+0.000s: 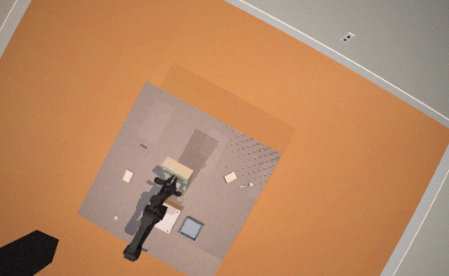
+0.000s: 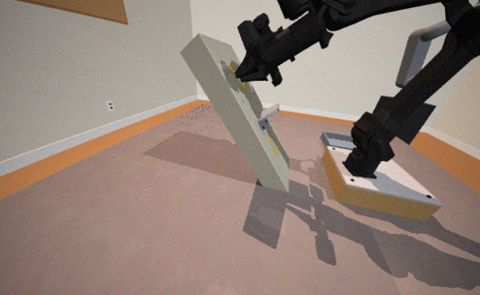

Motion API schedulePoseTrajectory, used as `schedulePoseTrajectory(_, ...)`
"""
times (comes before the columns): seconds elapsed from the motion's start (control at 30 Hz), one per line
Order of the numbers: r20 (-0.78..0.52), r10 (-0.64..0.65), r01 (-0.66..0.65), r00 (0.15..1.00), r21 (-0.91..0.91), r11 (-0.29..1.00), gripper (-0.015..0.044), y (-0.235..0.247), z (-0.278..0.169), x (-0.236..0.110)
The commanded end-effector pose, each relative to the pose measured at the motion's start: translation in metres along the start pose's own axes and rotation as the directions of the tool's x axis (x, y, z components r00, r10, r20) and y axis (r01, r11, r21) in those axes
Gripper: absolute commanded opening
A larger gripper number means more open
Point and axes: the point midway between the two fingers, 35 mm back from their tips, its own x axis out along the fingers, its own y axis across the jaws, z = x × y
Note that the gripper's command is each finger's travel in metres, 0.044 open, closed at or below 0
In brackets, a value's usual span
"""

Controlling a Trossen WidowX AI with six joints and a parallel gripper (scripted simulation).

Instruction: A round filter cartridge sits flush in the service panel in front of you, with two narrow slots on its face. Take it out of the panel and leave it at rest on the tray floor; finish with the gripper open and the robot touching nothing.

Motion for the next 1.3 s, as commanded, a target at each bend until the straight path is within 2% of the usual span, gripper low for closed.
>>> schedulePoseTrajectory(0.0, -0.006, 0.006, -0.005, 1.000, 0.111, 0.994, 0.0000, 0.0015, -0.0014, 0.0064)
schedulePoseTrajectory(0.37, -0.006, 0.006, -0.003, 1.000, 0.470, 0.883, 0.0000, 0.0015, -0.0015, 0.0072)
schedulePoseTrajectory(0.73, -0.006, 0.006, 0.001, 1.000, 0.766, 0.643, 0.0000, 0.0015, -0.0015, 0.0073)
schedulePoseTrajectory(1.17, -0.006, 0.006, 0.004, 1.000, 0.969, 0.247, 0.0000, 0.0015, -0.0015, 0.0070)
schedulePoseTrajectory(1.27, -0.006, 0.006, 0.004, 1.000, 0.956, 0.294, 0.0000, 0.0015, -0.0015, 0.0074)
